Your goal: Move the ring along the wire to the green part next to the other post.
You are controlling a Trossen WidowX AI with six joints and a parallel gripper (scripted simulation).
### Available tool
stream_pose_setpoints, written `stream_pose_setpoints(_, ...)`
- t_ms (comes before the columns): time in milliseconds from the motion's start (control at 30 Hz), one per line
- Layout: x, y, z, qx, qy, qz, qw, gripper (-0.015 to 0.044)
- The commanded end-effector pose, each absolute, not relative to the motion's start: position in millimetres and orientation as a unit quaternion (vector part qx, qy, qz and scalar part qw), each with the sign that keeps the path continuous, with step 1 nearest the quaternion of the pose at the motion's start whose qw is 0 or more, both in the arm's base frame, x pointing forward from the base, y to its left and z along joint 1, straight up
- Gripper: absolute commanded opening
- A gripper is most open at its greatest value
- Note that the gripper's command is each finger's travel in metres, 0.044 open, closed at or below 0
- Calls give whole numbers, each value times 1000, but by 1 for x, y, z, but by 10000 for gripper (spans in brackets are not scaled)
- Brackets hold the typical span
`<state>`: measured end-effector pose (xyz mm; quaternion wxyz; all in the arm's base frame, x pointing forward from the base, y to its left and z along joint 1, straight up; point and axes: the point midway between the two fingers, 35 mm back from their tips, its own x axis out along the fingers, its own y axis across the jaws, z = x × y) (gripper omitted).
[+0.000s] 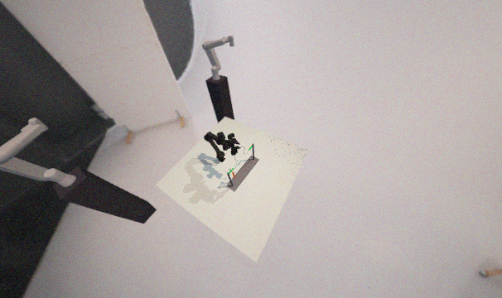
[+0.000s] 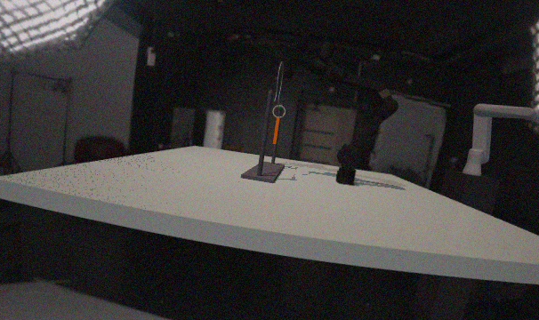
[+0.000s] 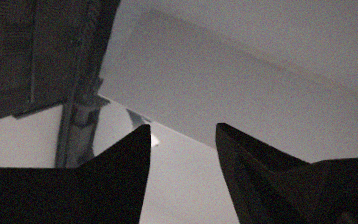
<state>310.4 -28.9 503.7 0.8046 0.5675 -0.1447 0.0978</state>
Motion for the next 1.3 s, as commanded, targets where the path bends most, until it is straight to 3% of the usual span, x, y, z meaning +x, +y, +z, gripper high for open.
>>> stream_pose_setpoints(0,311,-64,494,535,-173,42,826,160)
stream_pose_setpoints(467,322,-159,420,382,-150,-114,905,160)
stream_pose_setpoints(800,295,-248,330,228,-69,-236,942,160)
stream_pose_setpoints(1267,266,-268,209,123,25,-197,972,160)
